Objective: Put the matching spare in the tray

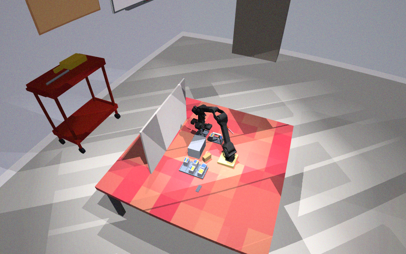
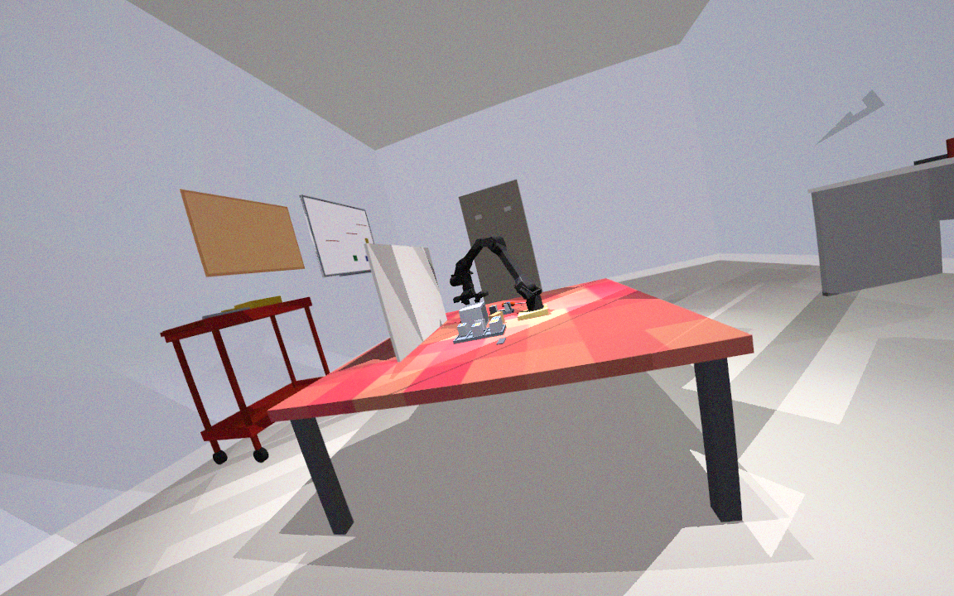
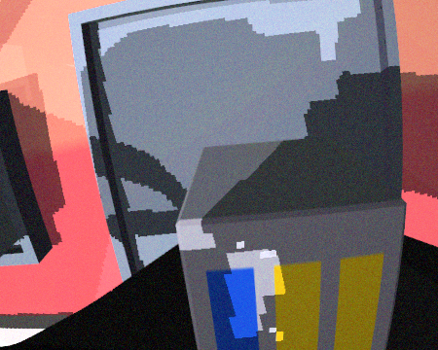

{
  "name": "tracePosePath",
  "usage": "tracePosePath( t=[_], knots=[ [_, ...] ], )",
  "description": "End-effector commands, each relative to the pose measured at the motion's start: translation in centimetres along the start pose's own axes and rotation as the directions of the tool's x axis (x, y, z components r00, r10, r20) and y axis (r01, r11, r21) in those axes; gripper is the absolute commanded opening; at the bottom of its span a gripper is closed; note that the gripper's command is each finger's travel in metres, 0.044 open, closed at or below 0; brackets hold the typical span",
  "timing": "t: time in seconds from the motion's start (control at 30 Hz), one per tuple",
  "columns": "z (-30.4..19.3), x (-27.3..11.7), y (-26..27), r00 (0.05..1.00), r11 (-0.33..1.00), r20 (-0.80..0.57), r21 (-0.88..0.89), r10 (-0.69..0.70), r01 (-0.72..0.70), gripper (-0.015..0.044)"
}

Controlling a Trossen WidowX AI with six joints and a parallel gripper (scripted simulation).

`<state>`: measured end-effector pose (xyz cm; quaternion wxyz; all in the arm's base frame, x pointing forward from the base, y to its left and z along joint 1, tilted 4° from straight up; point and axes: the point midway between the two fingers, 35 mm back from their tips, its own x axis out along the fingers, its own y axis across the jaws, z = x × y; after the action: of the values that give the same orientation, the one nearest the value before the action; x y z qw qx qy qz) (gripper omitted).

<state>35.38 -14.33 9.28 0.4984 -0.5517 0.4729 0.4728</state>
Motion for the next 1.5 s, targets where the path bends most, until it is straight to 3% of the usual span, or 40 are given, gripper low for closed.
tracePosePath(
  t=[0.0,0.67,1.23,1.3,1.47],
  knots=[
    [0.1,0.4,0.2,1.0,1.0,0.005,-0.004,0.002,-0.002,0.0],
    [0.3,1.7,0.5,1.0,1.0,0.005,-0.004,0.002,-0.002,0.0],
    [0.2,1.4,0.3,1.0,1.0,0.0,0.0,0.0,0.0,0.044],
    [0.1,0.4,0.2,1.0,1.0,0.001,0.0,0.0,0.0,0.044],
    [0.1,-7.0,0.1,1.0,1.0,0.004,-0.003,0.002,-0.002,0.044]
  ],
)
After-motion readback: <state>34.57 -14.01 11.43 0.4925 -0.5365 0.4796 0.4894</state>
